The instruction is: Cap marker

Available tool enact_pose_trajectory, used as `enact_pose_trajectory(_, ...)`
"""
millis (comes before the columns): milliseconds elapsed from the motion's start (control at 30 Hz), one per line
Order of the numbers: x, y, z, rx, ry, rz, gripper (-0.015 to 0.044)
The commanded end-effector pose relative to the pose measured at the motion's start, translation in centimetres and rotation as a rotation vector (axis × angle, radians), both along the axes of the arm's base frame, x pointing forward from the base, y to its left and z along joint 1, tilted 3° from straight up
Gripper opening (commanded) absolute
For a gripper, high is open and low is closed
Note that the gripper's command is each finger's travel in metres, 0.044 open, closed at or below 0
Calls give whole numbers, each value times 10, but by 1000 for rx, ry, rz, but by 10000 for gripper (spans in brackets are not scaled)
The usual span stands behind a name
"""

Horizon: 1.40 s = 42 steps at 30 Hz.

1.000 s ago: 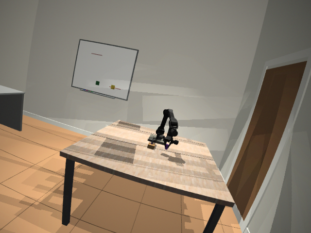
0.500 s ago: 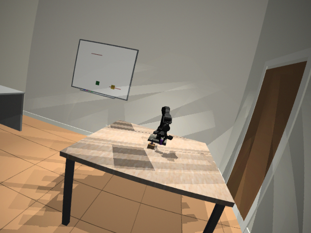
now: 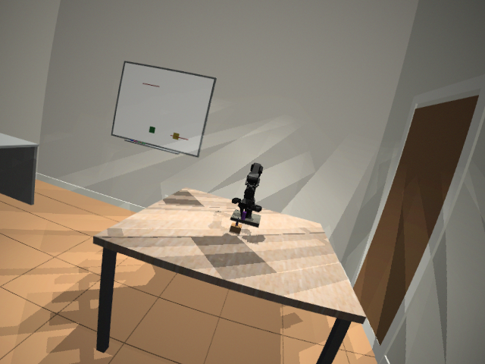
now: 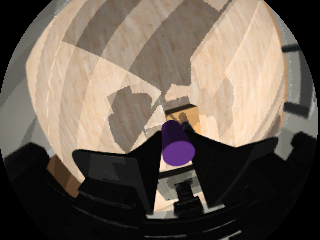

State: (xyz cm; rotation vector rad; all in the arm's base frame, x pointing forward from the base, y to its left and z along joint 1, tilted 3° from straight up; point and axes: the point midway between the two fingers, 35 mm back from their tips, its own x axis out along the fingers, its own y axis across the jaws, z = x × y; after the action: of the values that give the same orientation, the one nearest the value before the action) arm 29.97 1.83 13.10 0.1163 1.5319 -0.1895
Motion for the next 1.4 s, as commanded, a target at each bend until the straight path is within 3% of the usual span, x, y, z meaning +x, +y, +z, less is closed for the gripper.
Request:
enact_pose_trajectory(0, -12, -15, 7, 4, -7, 0, 0)
enact_pose_trajectory(633, -29, -35, 4, 3, -6, -7, 0)
enact_pose_trajectory(1367, -27, -36, -31, 3, -6, -7, 0)
